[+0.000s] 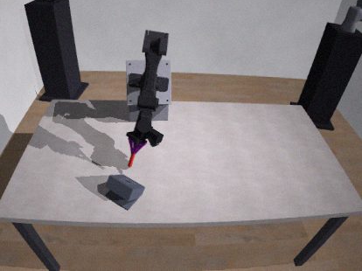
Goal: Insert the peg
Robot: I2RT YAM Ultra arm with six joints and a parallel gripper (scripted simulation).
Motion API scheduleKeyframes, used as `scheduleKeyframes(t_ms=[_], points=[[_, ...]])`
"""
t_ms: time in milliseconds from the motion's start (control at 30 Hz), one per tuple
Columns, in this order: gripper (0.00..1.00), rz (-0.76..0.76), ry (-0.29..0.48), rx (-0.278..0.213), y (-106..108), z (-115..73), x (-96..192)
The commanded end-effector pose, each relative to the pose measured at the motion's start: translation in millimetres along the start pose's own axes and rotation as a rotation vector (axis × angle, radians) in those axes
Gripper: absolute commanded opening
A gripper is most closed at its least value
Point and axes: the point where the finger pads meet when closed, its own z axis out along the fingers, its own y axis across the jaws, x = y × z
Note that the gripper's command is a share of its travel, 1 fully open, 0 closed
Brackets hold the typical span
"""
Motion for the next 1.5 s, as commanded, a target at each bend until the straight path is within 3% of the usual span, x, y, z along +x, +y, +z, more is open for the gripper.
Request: scheduleKeyframes(t_ms=[0,400,433,500,967,1000,1067,1467], points=[[0.0,-0.018,-0.014,0.05,-5,-6.4,-4],[0.0,-0.047,-0.031,0.101,-5,-13.1,-13],[0.0,-0.044,-0.046,0.121,-13,-14.7,-20],[0.0,-0.055,-0.036,0.116,-5,-15.4,-15],[0.0,-0.078,-0.054,0.174,-6,-25.0,-24],[0.0,-0.071,-0.068,0.194,-14,-27.1,-31],[0.0,-0.082,-0.058,0.189,-6,-27.7,-26],[0.0,-0.094,-0.073,0.244,-7,-38.7,-33]])
